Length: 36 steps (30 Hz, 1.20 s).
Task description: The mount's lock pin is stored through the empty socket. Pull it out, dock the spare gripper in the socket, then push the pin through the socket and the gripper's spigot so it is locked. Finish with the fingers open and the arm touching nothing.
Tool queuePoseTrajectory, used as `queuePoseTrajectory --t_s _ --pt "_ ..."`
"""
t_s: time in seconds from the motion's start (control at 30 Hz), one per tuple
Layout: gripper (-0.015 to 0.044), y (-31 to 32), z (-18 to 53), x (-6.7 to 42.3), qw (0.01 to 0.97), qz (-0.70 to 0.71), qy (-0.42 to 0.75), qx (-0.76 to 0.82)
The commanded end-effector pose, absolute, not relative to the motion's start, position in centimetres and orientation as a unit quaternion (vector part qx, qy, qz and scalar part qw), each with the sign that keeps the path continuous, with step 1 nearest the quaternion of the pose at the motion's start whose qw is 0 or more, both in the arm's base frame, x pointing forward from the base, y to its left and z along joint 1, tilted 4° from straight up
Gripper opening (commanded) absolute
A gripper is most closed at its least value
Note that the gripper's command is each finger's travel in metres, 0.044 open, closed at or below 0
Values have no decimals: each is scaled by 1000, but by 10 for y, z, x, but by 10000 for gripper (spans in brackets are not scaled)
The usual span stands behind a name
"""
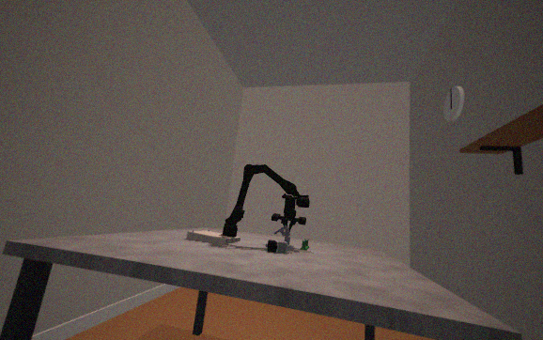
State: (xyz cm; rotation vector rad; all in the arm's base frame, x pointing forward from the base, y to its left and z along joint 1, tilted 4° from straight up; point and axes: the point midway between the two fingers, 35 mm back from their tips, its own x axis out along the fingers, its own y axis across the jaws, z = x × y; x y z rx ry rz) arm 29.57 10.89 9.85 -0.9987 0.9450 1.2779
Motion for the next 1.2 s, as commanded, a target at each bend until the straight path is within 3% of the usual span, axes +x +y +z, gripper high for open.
queuePoseTrajectory --t_s 0.0,1.17 --pt "0 112 98 297 592 548 407 -428" --pt "0 145 104 297 590 547 409 -430"
